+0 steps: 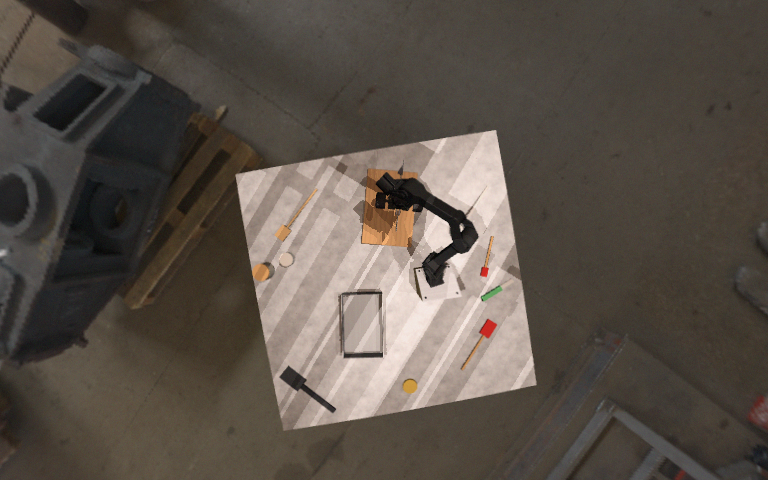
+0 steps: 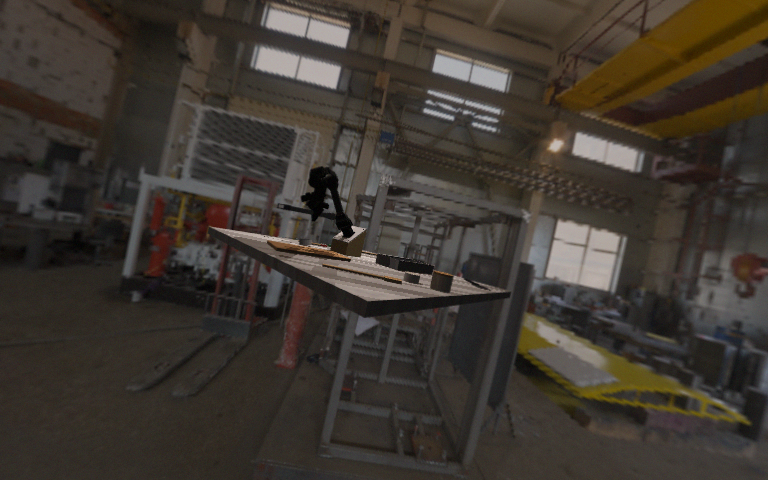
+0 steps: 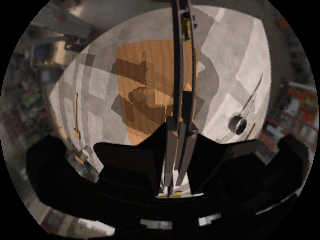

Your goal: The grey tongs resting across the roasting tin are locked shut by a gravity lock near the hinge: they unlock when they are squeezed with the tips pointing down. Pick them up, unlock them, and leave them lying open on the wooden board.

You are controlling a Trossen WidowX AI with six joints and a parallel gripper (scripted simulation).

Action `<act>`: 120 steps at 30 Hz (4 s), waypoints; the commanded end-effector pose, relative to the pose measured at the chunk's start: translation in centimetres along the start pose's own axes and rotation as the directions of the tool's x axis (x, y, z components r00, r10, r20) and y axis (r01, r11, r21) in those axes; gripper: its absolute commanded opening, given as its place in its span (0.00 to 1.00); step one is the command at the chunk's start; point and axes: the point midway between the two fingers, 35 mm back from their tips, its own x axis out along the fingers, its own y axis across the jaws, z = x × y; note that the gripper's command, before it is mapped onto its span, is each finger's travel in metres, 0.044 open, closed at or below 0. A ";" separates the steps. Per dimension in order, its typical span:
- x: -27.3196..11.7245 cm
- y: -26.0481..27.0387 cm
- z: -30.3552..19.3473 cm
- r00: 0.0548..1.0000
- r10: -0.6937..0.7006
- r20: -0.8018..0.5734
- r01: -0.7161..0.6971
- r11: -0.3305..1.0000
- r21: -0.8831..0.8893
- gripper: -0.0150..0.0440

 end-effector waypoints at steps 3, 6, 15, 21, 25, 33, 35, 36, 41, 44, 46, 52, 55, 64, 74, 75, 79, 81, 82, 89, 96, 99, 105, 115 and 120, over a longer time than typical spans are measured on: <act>0.2 0.2 0.1 1.000 0.010 0.021 -0.010 1.000 -0.018 0.00; 0.6 0.6 0.3 0.997 0.025 0.069 -0.022 0.999 -0.037 0.00; 1.7 2.5 1.0 0.962 0.085 0.258 -0.057 0.992 -0.115 0.00; 2.0 3.3 1.1 0.922 0.115 0.369 -0.065 0.987 -0.146 0.00; 2.1 3.7 1.0 0.890 0.127 0.437 -0.061 0.985 -0.161 0.00; 1.9 3.9 0.7 0.817 0.130 0.562 -0.047 0.986 -0.160 0.00; 1.9 3.8 0.5 0.799 0.129 0.587 -0.044 0.987 -0.157 0.00; 1.8 3.7 0.4 0.790 0.126 0.600 -0.041 0.987 -0.154 0.00; 1.7 3.3 -0.2 0.746 0.109 0.657 -0.029 0.991 -0.131 0.00; 1.6 2.8 -0.6 0.721 0.093 0.686 -0.022 0.994 -0.112 0.00; 1.5 2.4 -0.9 0.706 0.080 0.703 -0.017 0.995 -0.097 0.00; 1.5 1.1 -1.9 0.672 0.039 0.740 -0.004 0.999 -0.050 0.00; 1.5 0.3 -2.5 0.659 0.016 0.752 0.002 1.000 -0.023 0.00; 1.6 0.0 -2.8 0.654 0.005 0.756 0.004 1.000 -0.010 0.00; 1.6 0.0 -2.8 0.654 0.005 0.756 0.004 1.000 -0.010 0.00; 1.6 0.0 -2.8 0.654 0.005 0.756 0.004 1.000 -0.010 0.00; 1.6 0.0 -2.8 0.654 0.005 0.756 0.004 1.000 -0.010 0.00; 1.6 0.0 -2.8 0.654 0.005 0.756 0.004 1.000 -0.010 0.00; 1.6 0.0 -2.8 0.654 0.005 0.756 0.004 1.000 -0.010 0.00; 1.6 0.0 -2.8 0.654 0.005 0.756 0.004 1.000 -0.010 0.00; 1.6 0.0 -2.8 0.654 0.005 0.756 0.004 1.000 -0.010 0.00; 1.5 0.2 -2.6 0.658 0.013 0.753 0.002 1.000 -0.019 0.00; 1.5 1.7 -1.5 0.684 0.054 0.727 -0.008 0.998 -0.067 0.00; 1.7 3.4 0.1 0.758 0.110 0.643 -0.030 0.991 -0.133 0.00; 1.8 3.8 0.7 0.802 0.123 0.585 -0.041 0.987 -0.152 0.00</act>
